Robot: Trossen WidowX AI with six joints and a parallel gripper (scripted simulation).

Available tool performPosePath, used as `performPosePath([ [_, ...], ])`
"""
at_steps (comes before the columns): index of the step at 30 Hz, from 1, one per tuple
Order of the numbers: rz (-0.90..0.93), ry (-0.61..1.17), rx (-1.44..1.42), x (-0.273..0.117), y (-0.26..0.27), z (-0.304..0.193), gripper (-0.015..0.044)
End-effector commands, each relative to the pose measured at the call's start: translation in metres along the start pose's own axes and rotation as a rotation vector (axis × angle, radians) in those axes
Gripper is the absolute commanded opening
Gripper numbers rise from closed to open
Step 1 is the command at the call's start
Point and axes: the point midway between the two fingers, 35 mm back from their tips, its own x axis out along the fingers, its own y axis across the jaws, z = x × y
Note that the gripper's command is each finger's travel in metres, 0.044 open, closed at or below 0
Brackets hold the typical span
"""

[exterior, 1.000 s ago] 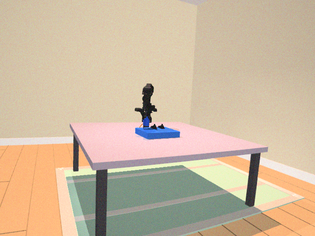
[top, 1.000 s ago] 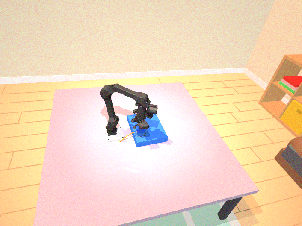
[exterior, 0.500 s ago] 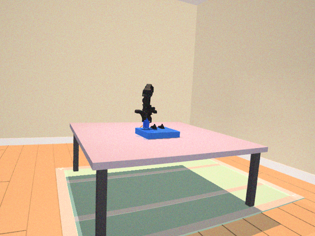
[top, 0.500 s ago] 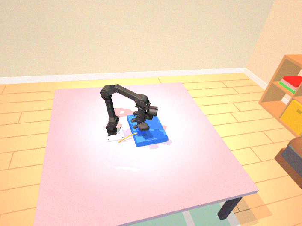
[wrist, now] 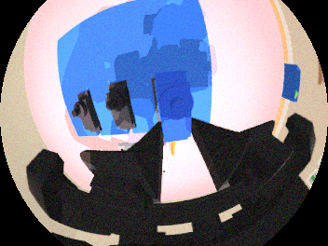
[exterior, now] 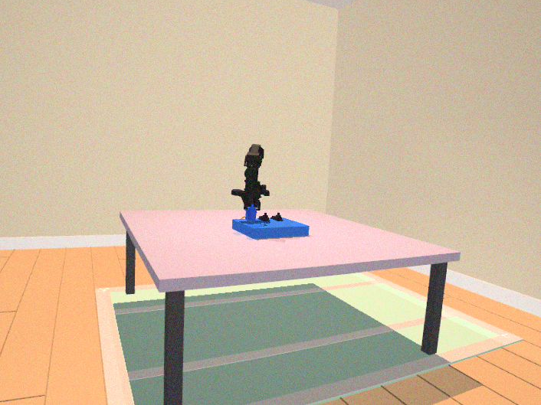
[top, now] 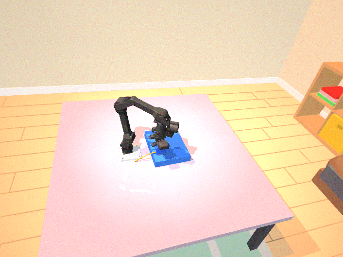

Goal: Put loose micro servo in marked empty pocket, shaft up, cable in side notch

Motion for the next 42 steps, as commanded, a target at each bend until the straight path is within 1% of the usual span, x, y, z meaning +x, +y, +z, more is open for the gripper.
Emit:
performPosePath([
  [1, 0.004, -0.004, 0.004, 0.004, 0.001, 0.001, 0.0000],
  [42, 0.004, -0.004, 0.004, 0.035, 0.001, 0.001, 0.0000],
])
